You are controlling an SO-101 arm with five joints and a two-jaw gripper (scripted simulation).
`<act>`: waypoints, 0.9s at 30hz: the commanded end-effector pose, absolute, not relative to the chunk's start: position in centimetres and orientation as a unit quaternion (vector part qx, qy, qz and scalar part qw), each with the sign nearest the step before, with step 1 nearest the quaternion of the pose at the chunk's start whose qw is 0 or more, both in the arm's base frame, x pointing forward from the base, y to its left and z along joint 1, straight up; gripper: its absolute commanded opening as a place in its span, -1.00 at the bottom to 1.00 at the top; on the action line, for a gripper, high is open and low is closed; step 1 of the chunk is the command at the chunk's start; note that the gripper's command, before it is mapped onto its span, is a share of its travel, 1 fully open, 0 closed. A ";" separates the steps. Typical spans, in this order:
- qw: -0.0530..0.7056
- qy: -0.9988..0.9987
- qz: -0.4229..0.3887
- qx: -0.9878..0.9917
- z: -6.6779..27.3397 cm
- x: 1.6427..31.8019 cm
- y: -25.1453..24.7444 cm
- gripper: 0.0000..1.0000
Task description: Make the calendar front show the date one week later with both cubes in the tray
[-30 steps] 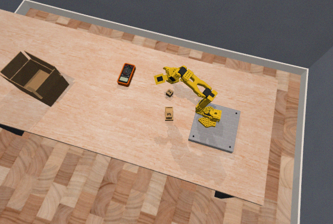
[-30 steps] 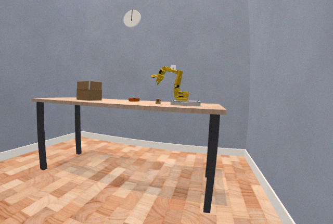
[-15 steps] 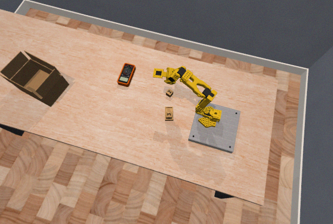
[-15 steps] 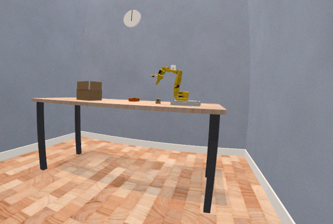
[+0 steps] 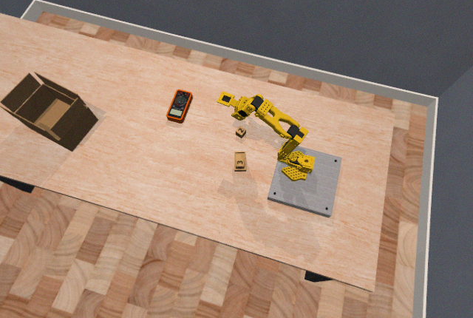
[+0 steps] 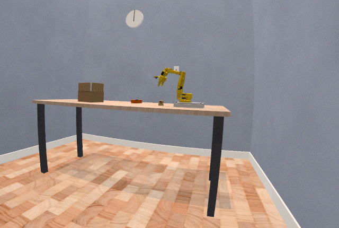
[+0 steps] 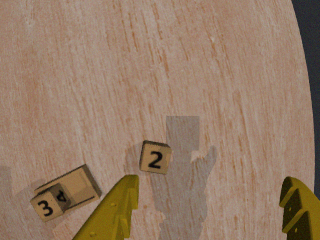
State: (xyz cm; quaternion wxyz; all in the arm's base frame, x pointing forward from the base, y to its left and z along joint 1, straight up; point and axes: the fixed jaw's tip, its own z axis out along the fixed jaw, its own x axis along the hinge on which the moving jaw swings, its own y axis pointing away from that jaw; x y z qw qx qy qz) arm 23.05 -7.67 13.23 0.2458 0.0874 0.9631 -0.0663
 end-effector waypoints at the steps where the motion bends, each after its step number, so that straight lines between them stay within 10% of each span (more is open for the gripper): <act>1: 0.237 0.963 -0.053 0.117 12.5 23.2 -7.4 -0.30; 27: 0.240 0.953 -0.036 0.180 12.5 23.3 -7.4 -0.30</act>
